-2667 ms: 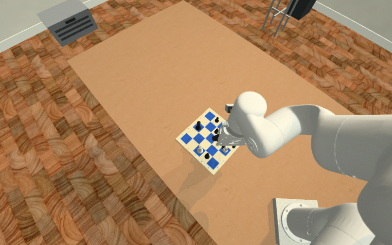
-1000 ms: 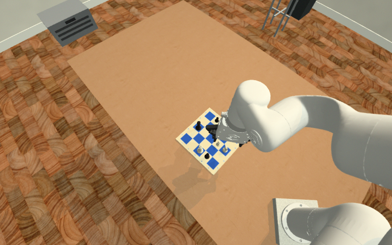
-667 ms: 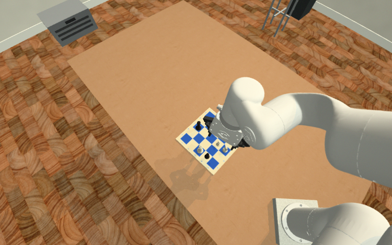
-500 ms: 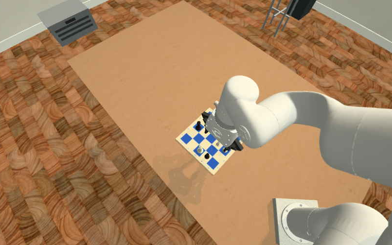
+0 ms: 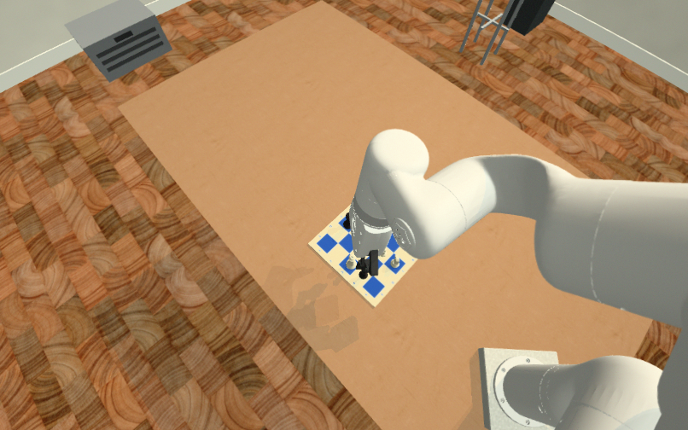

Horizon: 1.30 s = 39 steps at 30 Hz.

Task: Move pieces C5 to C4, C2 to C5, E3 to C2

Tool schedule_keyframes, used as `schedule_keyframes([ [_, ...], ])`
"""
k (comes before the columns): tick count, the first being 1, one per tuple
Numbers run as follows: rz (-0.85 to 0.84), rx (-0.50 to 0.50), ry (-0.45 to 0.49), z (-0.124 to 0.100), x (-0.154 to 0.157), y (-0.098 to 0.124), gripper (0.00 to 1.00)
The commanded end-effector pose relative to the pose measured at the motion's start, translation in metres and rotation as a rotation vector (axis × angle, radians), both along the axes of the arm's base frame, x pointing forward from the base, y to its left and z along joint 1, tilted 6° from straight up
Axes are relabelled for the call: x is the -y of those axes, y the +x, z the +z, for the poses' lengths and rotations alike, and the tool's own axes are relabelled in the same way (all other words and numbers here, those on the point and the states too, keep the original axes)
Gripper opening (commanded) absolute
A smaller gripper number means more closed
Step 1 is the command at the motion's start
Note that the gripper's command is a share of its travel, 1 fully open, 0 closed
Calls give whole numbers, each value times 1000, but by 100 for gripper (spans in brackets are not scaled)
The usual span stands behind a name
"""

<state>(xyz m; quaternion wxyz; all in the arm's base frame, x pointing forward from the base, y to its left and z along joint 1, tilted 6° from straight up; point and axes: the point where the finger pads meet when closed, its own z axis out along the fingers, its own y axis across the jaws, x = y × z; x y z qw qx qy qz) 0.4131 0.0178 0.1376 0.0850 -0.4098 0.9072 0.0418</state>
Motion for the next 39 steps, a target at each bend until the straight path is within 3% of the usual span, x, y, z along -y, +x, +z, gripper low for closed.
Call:
schedule_keyframes([
  [1, -274, -47, -13, 4, -7, 7, 100],
  [4, -319, -53, -10, 4, -8, 8, 100],
  [5, -448, -75, -8, 4, -9, 8, 100],
  [8, -561, -95, -14, 4, -9, 9, 100],
  [11, -593, -101, -19, 4, -10, 9, 100],
  [12, -593, -101, -19, 4, -10, 9, 42],
  [39, -593, -101, -19, 4, -10, 9, 42],
])
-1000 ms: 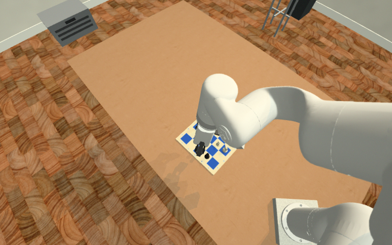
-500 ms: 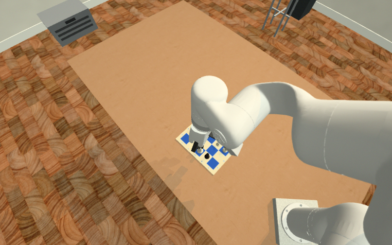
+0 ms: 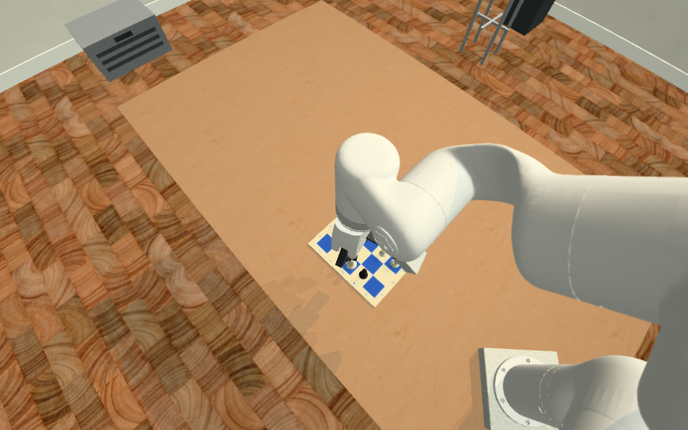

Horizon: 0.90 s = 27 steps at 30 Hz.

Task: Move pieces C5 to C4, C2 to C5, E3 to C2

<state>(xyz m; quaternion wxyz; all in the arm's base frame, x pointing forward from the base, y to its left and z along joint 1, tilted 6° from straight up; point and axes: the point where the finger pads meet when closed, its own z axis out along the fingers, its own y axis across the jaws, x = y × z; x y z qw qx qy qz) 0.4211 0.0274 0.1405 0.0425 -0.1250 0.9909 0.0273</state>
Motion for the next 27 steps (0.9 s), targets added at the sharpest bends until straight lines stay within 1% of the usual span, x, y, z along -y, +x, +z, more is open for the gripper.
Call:
schedule_keyframes([
  [1, 0, 4, 0, 2, 0, 1, 42],
  [16, 0, 4, 0, 1, 0, 1, 42],
  [27, 0, 4, 0, -8, -1, 2, 42],
])
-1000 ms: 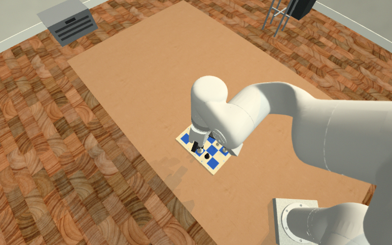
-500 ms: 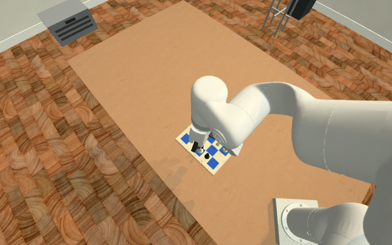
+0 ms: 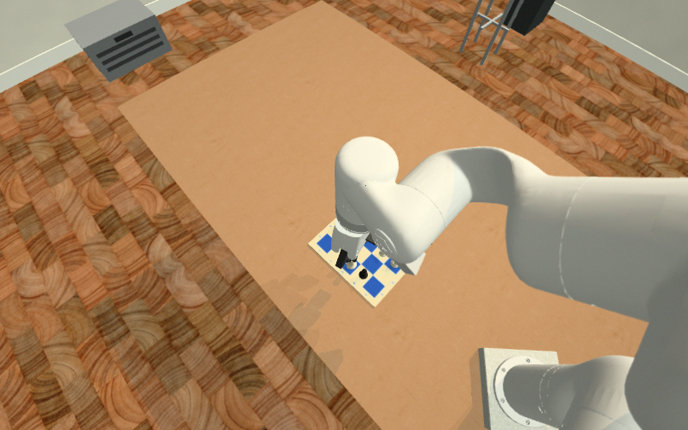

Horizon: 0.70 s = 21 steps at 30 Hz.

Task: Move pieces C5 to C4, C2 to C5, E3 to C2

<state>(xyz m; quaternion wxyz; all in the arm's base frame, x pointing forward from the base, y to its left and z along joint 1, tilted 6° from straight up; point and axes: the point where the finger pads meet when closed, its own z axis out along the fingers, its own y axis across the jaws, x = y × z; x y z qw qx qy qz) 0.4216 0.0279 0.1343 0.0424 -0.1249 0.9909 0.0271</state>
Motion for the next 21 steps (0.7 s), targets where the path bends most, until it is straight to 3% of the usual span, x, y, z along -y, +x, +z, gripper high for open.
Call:
schedule_keyframes([
  [1, 0, 4, 0, -3, 0, 2, 42],
  [21, 0, 4, 0, -30, -3, 4, 42],
])
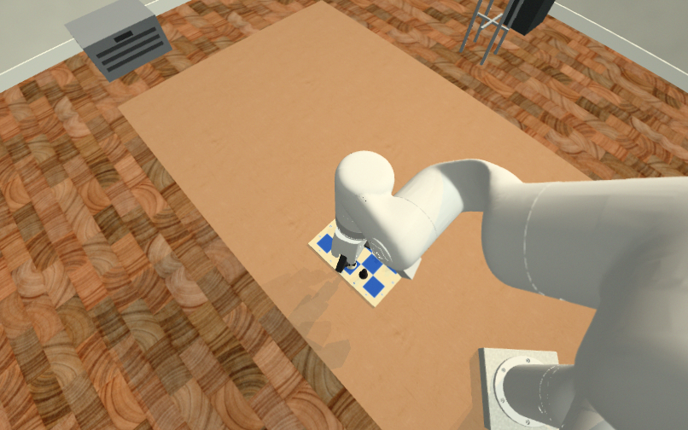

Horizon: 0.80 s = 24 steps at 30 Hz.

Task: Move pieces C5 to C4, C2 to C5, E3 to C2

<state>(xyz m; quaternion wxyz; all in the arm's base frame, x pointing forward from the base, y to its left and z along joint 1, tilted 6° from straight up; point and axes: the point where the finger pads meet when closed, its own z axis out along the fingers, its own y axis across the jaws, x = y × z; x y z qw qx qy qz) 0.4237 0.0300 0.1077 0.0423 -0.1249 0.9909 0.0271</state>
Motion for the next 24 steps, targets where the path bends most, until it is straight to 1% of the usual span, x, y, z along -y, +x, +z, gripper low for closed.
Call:
schedule_keyframes([
  [1, 0, 4, 0, -4, 0, 2, 42],
  [13, 0, 4, 0, -15, -1, 3, 42],
  [24, 0, 4, 0, -17, -2, 3, 42],
])
